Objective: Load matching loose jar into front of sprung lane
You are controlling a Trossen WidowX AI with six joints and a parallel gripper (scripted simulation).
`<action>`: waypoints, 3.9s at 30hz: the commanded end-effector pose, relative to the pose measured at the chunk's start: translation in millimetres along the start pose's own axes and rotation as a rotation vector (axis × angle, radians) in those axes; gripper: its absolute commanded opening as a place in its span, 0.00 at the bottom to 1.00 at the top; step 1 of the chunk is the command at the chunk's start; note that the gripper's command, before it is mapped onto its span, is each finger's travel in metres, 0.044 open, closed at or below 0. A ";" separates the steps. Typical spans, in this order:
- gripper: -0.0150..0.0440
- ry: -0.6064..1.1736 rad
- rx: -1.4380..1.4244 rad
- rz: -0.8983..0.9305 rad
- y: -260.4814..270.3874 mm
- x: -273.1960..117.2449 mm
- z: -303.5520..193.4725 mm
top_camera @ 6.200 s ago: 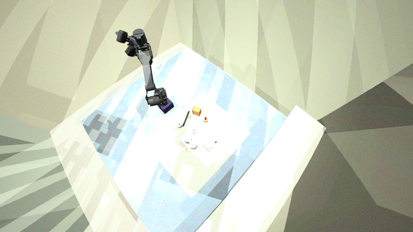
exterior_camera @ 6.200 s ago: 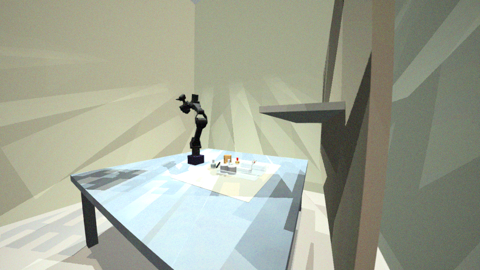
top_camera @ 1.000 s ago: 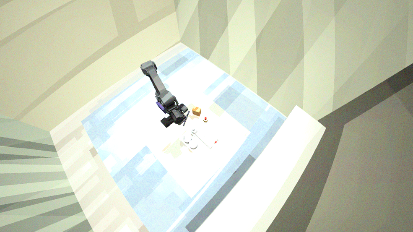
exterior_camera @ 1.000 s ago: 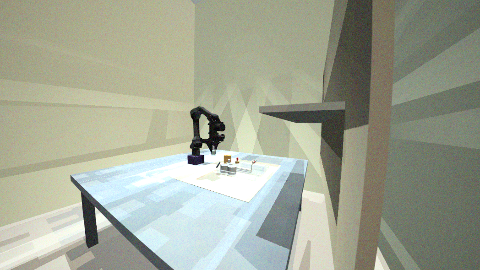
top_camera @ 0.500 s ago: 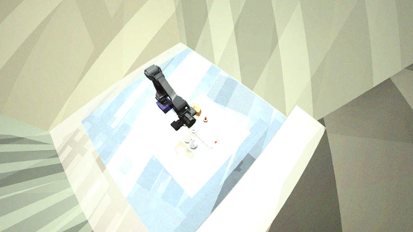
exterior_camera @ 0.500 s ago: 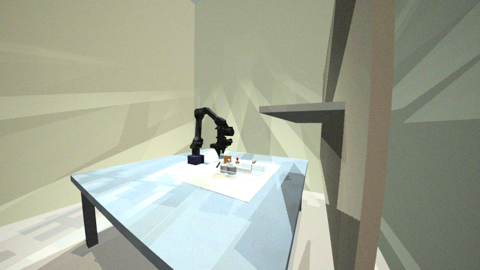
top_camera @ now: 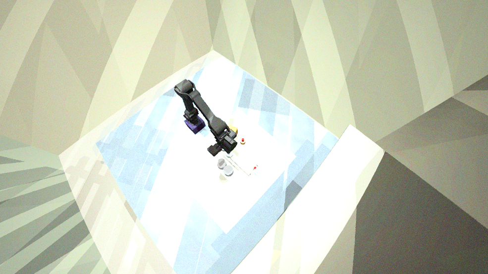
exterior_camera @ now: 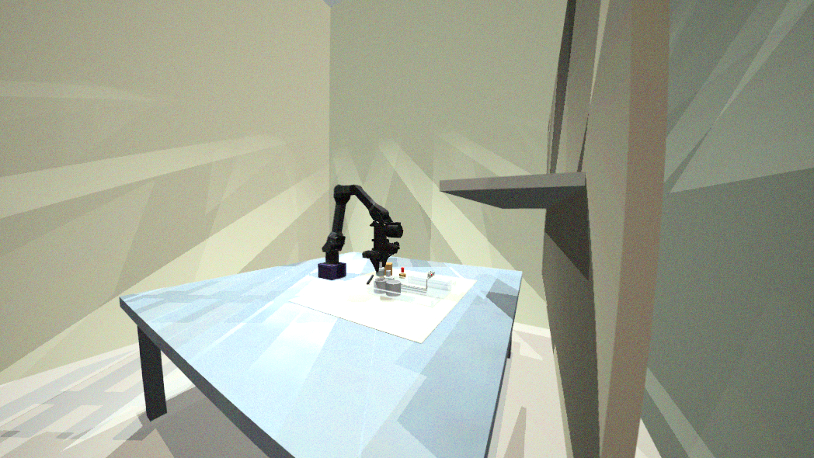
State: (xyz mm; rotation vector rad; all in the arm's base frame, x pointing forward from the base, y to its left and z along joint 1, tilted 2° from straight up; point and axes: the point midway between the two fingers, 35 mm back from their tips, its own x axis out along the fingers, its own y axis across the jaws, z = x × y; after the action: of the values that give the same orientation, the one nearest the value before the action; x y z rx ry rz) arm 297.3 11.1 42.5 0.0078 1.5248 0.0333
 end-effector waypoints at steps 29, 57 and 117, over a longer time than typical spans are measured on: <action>0.25 0.000 0.005 -0.003 -0.1 7.8 11.1; 0.25 -0.001 0.005 -0.003 -0.2 7.5 23.8; 0.25 -0.004 0.005 -0.003 -0.3 2.0 50.3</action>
State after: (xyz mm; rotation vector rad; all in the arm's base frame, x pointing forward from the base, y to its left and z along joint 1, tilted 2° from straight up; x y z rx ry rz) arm 336.2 11.9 35.7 0.0090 1.5595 0.0310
